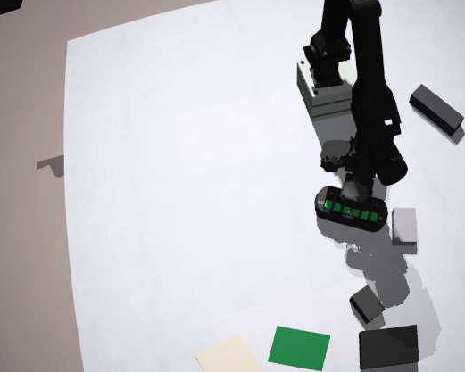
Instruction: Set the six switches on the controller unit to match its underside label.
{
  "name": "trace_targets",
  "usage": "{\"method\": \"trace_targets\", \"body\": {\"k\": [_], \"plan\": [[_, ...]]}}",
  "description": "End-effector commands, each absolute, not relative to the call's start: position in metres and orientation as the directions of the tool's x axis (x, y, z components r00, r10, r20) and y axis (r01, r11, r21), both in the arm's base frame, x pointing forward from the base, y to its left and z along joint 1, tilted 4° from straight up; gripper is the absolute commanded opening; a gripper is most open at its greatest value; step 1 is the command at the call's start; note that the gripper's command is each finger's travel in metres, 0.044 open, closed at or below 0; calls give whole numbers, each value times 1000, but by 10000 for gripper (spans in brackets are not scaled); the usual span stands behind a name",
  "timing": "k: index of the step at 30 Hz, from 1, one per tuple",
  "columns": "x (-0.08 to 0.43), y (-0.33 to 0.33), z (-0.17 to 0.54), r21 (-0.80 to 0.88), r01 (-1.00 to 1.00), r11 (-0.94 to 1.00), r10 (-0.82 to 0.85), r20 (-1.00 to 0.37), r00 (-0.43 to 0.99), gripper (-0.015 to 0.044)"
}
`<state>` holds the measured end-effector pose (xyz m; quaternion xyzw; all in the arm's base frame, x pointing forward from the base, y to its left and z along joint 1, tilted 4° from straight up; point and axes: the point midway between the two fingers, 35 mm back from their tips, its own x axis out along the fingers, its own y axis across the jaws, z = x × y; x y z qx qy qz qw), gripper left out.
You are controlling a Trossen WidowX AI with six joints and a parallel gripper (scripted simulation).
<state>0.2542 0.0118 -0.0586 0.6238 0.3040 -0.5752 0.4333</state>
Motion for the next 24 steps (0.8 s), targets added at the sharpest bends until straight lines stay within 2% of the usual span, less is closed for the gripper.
{"method": "trace_targets", "body": {"k": [1,24], "plan": [[256,11,-59,193,878,-438,-122,-980,155,0],[276,1,-59,195,878,-437,-122,-980,156,0]]}}
